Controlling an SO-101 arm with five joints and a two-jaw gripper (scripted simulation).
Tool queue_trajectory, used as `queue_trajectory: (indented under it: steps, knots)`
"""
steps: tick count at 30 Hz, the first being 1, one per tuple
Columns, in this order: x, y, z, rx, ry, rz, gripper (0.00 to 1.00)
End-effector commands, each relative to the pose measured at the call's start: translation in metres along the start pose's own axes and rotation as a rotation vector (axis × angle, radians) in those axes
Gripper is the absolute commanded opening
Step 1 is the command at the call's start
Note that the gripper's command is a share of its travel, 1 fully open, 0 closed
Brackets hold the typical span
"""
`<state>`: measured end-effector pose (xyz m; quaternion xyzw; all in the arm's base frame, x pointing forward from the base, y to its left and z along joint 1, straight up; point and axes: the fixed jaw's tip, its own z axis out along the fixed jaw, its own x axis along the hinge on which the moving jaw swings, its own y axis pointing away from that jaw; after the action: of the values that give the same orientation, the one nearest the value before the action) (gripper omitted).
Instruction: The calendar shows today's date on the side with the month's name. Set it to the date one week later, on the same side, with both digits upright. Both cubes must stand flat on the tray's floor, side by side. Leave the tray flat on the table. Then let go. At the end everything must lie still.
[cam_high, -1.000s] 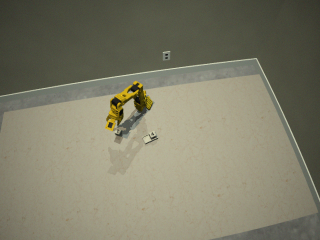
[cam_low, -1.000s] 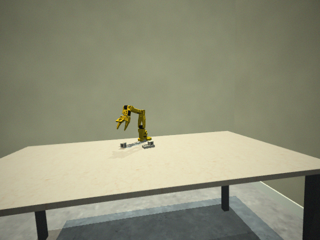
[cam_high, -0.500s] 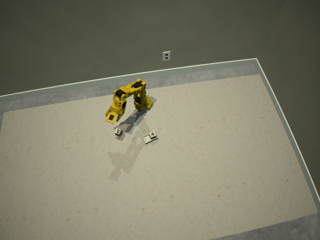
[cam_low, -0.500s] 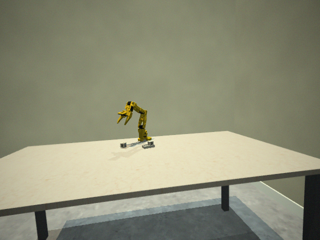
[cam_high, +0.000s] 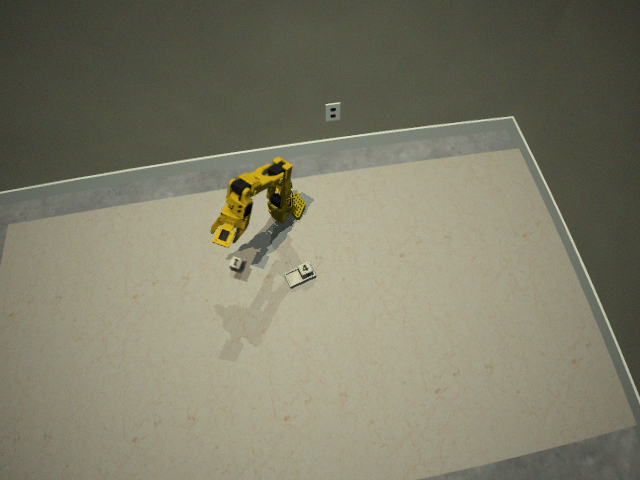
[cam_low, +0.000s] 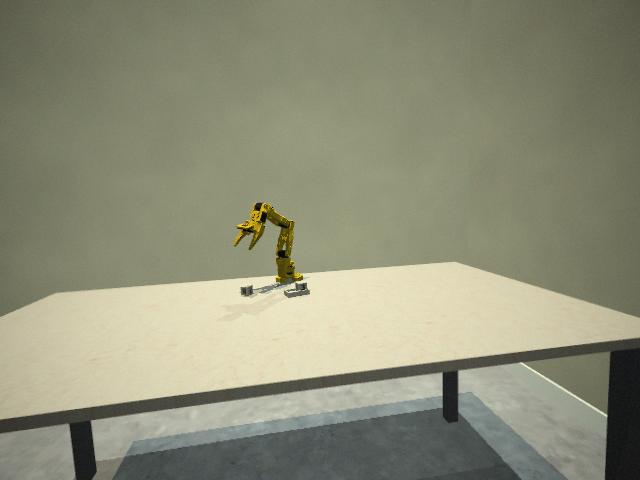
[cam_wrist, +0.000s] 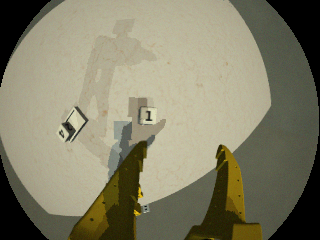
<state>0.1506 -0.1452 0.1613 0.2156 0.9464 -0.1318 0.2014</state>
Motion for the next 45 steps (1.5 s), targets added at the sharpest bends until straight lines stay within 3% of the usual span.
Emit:
queue_trajectory:
  steps: [1, 17, 32, 45]
  knots:
    - [-0.004, -0.004, -0.01, 0.027, -0.059, -0.035, 0.35]
    - [0.001, -0.007, -0.006, 0.045, -0.048, -0.425, 0.35]
    - [0.009, -0.014, 0.001, 0.068, -0.024, -0.999, 0.35]
    - [0.012, -0.019, 0.005, 0.077, -0.006, -1.329, 0.35]
